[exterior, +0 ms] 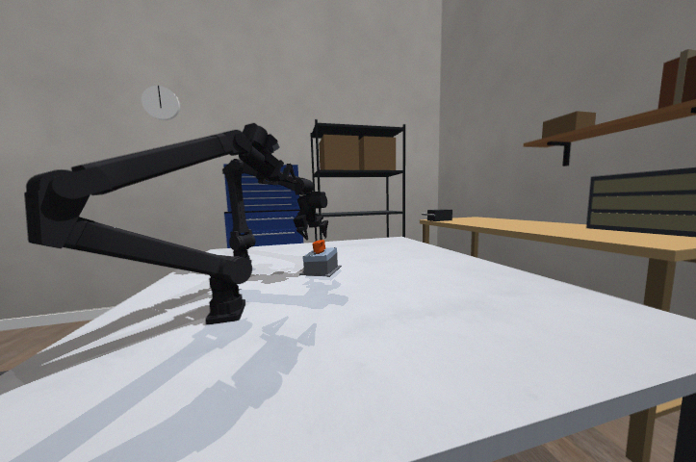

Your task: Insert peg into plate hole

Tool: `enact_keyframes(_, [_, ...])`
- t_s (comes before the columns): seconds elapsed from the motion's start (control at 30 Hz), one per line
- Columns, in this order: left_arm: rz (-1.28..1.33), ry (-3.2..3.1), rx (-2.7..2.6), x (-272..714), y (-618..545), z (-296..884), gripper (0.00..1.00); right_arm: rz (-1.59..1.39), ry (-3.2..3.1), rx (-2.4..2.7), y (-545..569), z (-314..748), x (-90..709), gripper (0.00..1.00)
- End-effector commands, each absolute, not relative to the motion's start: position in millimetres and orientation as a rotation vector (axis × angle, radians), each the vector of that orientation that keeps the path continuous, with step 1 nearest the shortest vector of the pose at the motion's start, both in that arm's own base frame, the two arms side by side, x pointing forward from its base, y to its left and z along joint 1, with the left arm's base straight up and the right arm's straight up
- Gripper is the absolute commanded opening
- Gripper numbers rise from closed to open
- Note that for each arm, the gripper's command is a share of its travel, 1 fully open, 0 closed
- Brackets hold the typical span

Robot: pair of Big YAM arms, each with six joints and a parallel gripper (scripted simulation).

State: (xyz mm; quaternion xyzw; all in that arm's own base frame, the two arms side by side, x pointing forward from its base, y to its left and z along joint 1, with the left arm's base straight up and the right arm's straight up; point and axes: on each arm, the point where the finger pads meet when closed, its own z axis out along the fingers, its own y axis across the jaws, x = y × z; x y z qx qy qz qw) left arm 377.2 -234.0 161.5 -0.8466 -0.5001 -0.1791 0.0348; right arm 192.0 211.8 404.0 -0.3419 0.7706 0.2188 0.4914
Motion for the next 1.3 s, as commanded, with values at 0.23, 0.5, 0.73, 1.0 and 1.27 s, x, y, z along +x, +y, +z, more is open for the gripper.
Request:
enact_keyframes(0.23, [-0.604,-1.599,-2.64,377.2,-261.5,236.7,1.0,0.533,1.852,-0.817,210.7,418.2,192.5,1.0])
enact_keyframes(0.5, [-0.572,-1.579,-2.613,375.2,-270.6,250.6,1.0,0.533,1.852,-0.817,210.7,418.2,192.5,1.0])
enact_keyframes(0.73, [-0.541,-1.54,-2.587,369.9,-265.9,239.9,1.0,0.533,1.852,-0.817,210.7,418.2,192.5,1.0])
enact_keyframes(1.0, [-0.549,-1.549,-2.595,368.5,-264.2,245.7,1.0,0.533,1.852,-0.817,210.7,418.2,192.5,1.0])
enact_keyframes(1.27, [-0.549,-1.549,-2.595,368.5,-264.2,245.7,1.0,0.533,1.852,-0.817,210.7,418.2,192.5,1.0])
